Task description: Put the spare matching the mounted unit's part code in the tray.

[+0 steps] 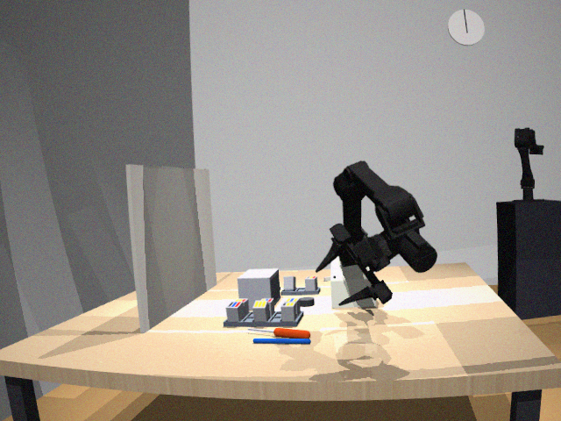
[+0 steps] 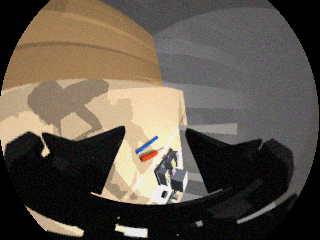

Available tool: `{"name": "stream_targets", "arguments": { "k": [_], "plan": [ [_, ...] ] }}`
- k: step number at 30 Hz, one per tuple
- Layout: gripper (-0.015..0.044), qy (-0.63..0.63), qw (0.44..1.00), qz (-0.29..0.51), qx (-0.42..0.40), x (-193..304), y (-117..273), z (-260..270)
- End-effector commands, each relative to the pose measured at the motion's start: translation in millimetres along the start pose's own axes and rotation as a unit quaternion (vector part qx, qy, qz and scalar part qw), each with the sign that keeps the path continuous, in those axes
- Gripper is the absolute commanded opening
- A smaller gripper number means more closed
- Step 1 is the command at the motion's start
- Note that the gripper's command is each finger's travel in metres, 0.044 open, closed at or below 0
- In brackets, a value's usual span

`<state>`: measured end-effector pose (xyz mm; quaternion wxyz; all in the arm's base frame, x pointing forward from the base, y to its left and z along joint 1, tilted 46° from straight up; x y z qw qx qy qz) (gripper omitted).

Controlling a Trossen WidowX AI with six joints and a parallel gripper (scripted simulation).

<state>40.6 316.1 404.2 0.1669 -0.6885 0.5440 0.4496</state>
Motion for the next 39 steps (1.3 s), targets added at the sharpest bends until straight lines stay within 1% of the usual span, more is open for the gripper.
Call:
{"name": "stream_targets", "arguments": {
  "k": [1, 2, 7, 10, 16, 22, 27, 34, 39],
  "plan": [
    [0.0426, 0.0, 1.0, 0.0, 0.0, 0, 0, 0],
    [0.044, 0.0, 1.0, 0.0, 0.0, 0, 0, 0],
    [0.044, -0.002, 1.0, 0.002, -0.001, 0, -1, 0],
    [0.044, -0.032, 0.999, 0.028, -0.018, 4, -9, 2],
    [0.044, 0.025, 0.986, 0.162, -0.002, 38, -85, -5],
    [0.044, 0.009, 0.959, 0.285, 0.004, 83, -161, -33],
    [0.044, -0.024, 0.928, 0.372, -0.004, 130, -215, -68],
    [0.044, -0.093, 0.883, 0.458, -0.029, 207, -270, -127],
    [0.044, -0.133, 0.862, 0.486, -0.056, 253, -291, -161]
  ]
}}
Point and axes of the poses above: the point midway between the two fingers, 35 mm back from their tips, its own y axis back along the fingers, its own z axis across the jaws, x = y × z, the point moved 2 cm from there along y, back along the fingers, and after that the axes turned 14 degrees about y, right-handed, at the moved point
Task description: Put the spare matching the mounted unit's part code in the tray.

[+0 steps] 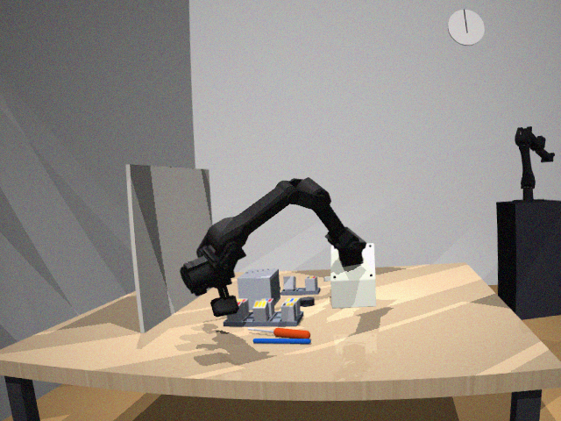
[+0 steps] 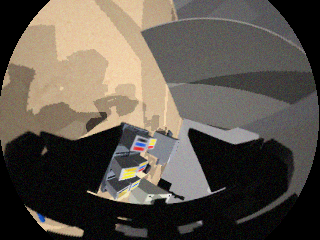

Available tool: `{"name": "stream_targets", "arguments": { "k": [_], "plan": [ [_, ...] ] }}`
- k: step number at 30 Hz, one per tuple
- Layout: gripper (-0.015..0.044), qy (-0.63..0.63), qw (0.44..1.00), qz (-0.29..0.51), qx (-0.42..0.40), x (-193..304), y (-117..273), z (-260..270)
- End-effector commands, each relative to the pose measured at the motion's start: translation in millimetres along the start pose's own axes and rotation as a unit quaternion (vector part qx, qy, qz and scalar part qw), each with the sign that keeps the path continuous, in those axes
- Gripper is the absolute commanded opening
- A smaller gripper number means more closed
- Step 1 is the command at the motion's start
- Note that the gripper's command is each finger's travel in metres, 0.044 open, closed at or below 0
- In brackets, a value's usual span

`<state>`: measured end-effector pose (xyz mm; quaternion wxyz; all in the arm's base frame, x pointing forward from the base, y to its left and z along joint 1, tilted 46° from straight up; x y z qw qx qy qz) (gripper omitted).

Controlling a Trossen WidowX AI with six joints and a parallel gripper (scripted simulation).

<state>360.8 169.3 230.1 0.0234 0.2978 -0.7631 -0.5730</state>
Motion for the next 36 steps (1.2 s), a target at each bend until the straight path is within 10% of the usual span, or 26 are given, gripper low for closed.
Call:
{"name": "stream_targets", "arguments": {
  "k": [1, 14, 24, 36],
  "plan": [
    [0.044, -0.006, 0.999, 0.032, -0.034, 6, -33, -23],
    [0.044, -0.072, 0.953, 0.139, -0.258, 86, -143, -128],
    [0.044, -0.226, 0.863, 0.034, -0.451, 192, -192, -213],
    [0.044, -0.253, 0.848, 0.003, -0.466, 204, -207, -212]
  ]
}}
Point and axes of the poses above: the point midway between the two fingers, 35 mm back from their tips, its own y axis back along the fingers, its own z axis across the jaws, x = y × z, the point moved 2 cm from there along y, back along the fingers, and after that the axes turned 14 degrees about y, right-handed, at the moved point
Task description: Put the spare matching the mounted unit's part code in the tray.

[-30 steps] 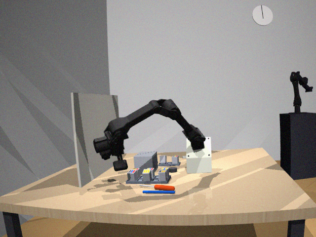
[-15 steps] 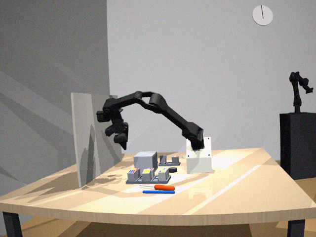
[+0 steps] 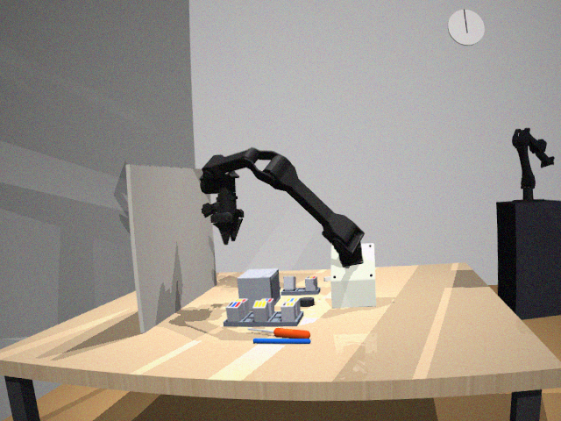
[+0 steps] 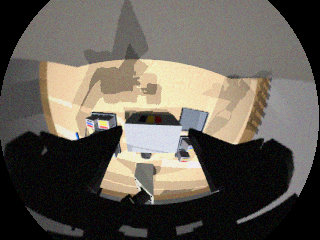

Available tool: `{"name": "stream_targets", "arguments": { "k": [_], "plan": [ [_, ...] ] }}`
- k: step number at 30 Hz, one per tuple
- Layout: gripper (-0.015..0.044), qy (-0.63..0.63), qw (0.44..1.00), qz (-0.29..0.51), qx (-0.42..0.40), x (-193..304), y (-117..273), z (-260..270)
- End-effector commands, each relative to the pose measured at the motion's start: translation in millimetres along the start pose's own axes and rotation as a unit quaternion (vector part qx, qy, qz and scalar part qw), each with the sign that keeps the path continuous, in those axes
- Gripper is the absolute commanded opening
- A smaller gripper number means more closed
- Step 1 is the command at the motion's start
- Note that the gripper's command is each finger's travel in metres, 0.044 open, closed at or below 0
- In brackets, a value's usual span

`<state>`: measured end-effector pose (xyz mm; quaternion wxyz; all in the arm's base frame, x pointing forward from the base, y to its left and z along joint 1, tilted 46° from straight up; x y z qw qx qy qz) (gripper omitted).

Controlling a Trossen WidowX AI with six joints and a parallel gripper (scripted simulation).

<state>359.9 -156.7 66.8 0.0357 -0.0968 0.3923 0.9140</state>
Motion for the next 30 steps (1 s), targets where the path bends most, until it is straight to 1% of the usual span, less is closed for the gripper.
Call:
{"name": "stream_targets", "arguments": {
  "k": [1, 3, 5, 20, 22, 25, 28, 30],
  "plan": [
    [0.044, -0.002, 1.0, 0.003, -0.006, 0, -28, 1],
    [0.044, -0.002, 1.0, 0.003, -0.007, 0, -50, 2],
    [0.044, -0.002, 1.0, 0.003, -0.008, 1, -58, 3],
    [0.044, -0.009, 1.0, 0.003, -0.007, 3, -57, 0],
    [0.044, -0.071, 0.997, 0.003, 0.001, 21, -53, -16],
    [0.044, -0.213, 0.977, 0.002, 0.014, 64, -46, -50],
    [0.044, -0.35, 0.937, 0.0, 0.021, 111, -42, -74],
    [0.044, -0.44, 0.898, -0.001, 0.023, 145, -41, -86]
  ]
}}
Point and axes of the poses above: the point midway between the two fingers, 35 mm back from their tips, its own y axis back along the fingers, its own z axis across the jaws, x = y × z, the point moved 2 cm from there along y, back along the fingers, and after that the axes turned 14 degrees about y, right-handed, at the moved point
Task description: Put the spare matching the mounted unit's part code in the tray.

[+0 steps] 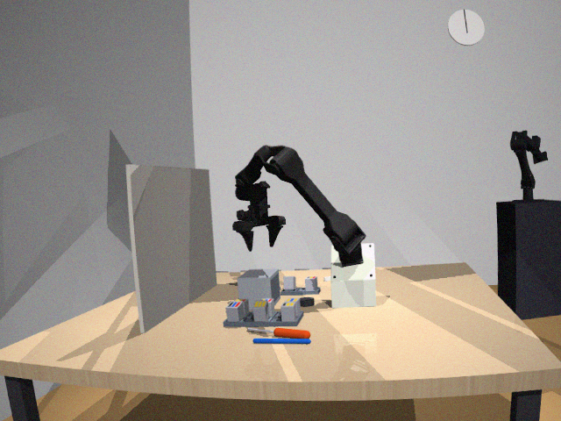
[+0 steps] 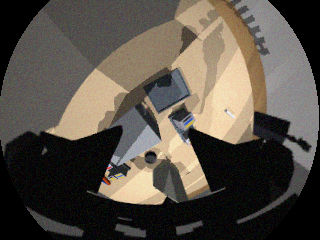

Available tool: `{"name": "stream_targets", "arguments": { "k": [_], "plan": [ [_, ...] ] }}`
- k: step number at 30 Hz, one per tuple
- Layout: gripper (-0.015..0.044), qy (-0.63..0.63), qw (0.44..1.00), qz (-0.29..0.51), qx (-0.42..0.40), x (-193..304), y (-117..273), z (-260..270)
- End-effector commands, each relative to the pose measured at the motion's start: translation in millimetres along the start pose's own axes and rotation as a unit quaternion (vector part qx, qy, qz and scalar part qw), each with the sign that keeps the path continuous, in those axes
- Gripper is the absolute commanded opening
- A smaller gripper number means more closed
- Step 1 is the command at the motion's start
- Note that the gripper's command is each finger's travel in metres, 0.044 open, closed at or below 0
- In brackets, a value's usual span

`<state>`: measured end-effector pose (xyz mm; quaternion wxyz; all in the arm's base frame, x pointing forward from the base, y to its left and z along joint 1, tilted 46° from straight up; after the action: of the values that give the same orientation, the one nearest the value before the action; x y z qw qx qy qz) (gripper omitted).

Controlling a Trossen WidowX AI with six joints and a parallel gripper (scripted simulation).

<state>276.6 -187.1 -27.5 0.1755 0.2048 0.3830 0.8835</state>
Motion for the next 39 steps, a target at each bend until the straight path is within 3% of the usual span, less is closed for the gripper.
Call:
{"name": "stream_targets", "arguments": {
  "k": [1, 8, 14, 20, 39],
  "plan": [
    [0.044, -0.173, 0.985, 0.015, 0.002, 38, -8, -52],
    [0.044, -0.478, 0.878, 0.033, -0.002, 121, -24, -118],
    [0.044, -0.485, 0.874, 0.033, -0.003, 123, -24, -119],
    [0.03, -0.485, 0.874, 0.034, -0.003, 123, -65, -116],
    [0.03, -0.485, 0.874, 0.033, -0.004, 121, -80, -112]
  ]
}}
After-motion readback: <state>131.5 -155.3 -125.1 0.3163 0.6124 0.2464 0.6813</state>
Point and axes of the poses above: the point midway between the two fingers, 35 mm back from their tips, its own y axis back along the fingers, its own z axis across the jaws, x = y × z, the point moved 2 cm from there along y, back along the fingers, and after that the axes turned 14 degrees about y, right-handed, at the moved point
